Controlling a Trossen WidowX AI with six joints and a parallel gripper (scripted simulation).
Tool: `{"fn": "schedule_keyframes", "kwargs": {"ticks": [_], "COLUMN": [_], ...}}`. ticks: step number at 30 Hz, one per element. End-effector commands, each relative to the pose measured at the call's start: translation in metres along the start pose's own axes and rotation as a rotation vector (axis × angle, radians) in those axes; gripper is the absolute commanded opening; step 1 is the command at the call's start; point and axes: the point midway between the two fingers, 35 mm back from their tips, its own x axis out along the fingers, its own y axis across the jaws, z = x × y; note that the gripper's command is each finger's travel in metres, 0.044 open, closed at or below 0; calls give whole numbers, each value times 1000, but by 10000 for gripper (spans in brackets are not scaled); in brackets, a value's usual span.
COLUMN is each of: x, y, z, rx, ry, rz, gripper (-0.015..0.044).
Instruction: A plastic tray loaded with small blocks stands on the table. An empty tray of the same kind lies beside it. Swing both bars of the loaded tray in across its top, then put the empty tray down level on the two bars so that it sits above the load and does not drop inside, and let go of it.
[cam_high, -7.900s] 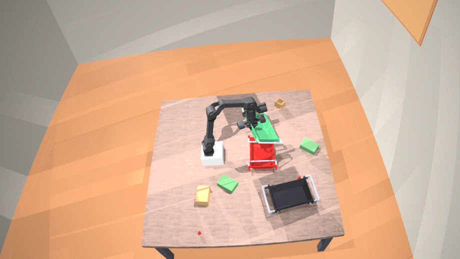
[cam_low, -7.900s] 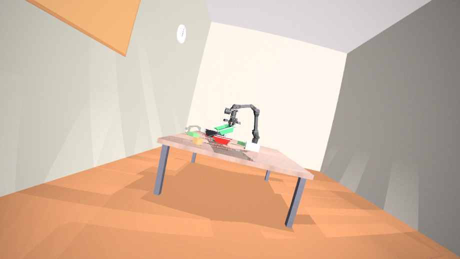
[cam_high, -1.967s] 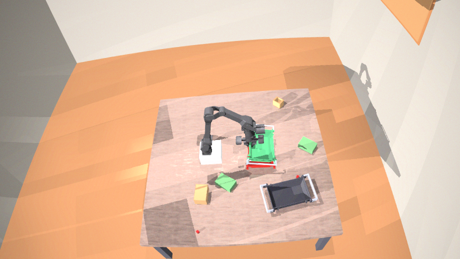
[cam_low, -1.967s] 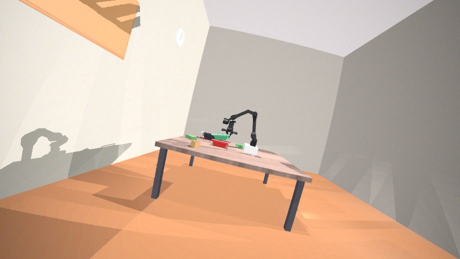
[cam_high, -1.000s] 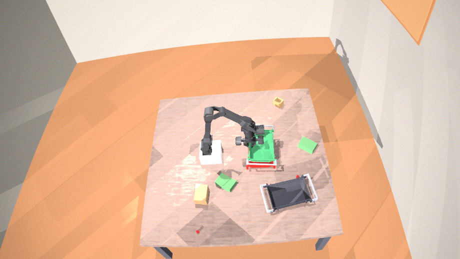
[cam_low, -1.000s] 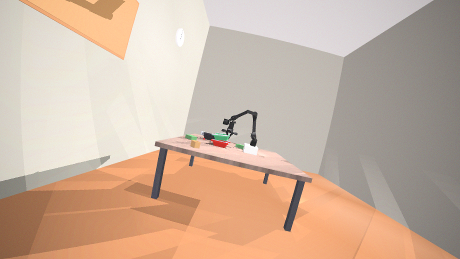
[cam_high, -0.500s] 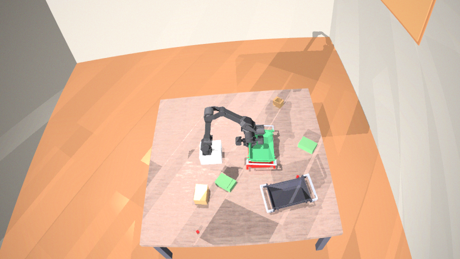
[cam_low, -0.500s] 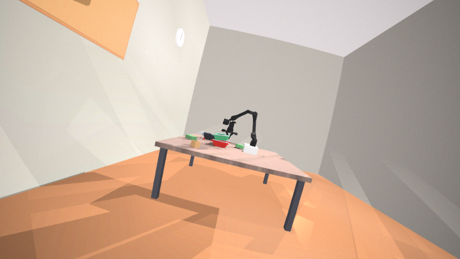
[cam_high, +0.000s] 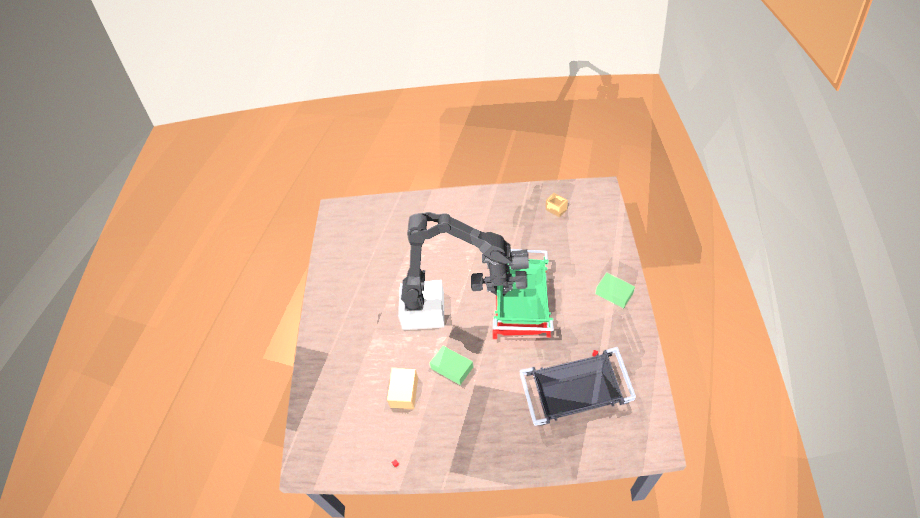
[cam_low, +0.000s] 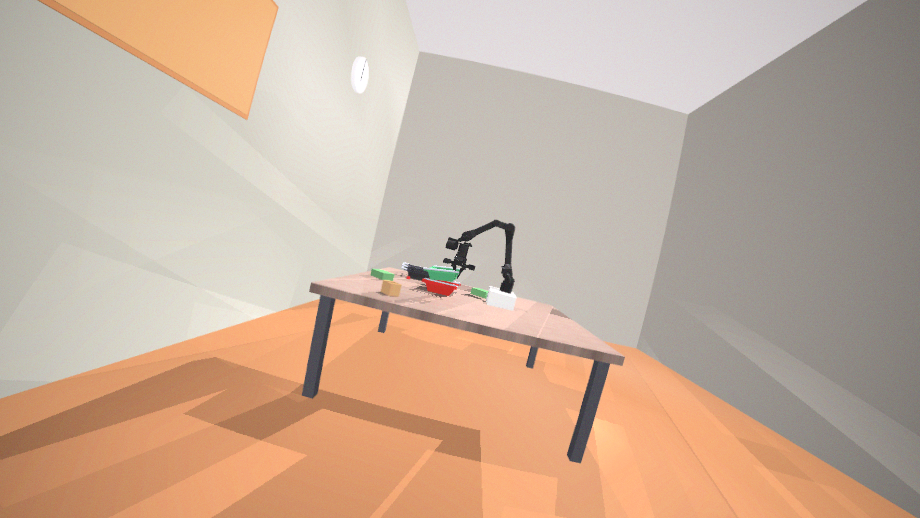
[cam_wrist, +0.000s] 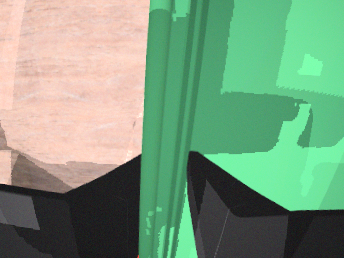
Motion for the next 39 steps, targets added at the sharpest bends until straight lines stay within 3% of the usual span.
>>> {"fn": "schedule_keyframes", "kwargs": {"ticks": [1,39], "x": [5,14], "y": [5,7], "z": [0,1], "rx": [2,2], "ry": [0,0], "rz": [24,24], "gripper": [0,0]}}
